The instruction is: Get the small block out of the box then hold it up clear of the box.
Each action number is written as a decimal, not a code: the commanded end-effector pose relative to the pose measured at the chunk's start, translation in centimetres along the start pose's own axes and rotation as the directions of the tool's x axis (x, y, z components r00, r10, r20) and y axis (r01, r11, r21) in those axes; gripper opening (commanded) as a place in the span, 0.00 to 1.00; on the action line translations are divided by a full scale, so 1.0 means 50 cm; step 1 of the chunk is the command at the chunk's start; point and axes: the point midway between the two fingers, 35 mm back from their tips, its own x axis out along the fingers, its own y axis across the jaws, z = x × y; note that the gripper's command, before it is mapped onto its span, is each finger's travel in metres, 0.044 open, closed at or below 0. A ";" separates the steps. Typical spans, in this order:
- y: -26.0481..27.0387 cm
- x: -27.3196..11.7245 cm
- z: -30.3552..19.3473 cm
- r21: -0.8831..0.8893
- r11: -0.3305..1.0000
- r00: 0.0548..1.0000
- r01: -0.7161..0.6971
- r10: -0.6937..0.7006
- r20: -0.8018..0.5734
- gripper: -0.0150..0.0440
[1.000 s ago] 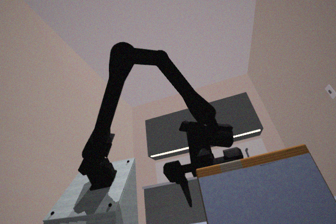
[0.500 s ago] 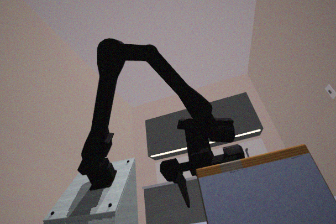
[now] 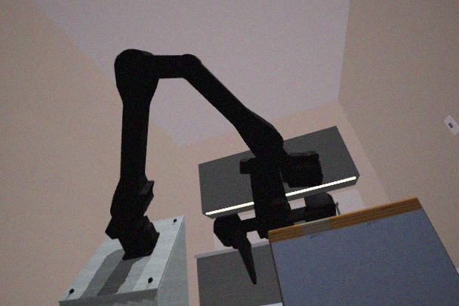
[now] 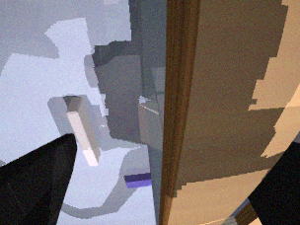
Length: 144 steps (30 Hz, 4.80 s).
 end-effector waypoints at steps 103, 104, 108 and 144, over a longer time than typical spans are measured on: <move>0.087 -0.081 -0.233 -0.946 -0.014 0.861 0.324 -0.409 0.301 0.74; 0.087 -0.081 -0.233 -0.946 -0.014 0.861 0.324 -0.409 0.301 0.74; 0.083 -0.066 -0.227 -0.945 -0.015 0.861 0.327 -0.407 0.305 0.74; 0.084 0.172 -0.154 -0.948 -0.015 0.863 0.318 -0.408 0.296 0.74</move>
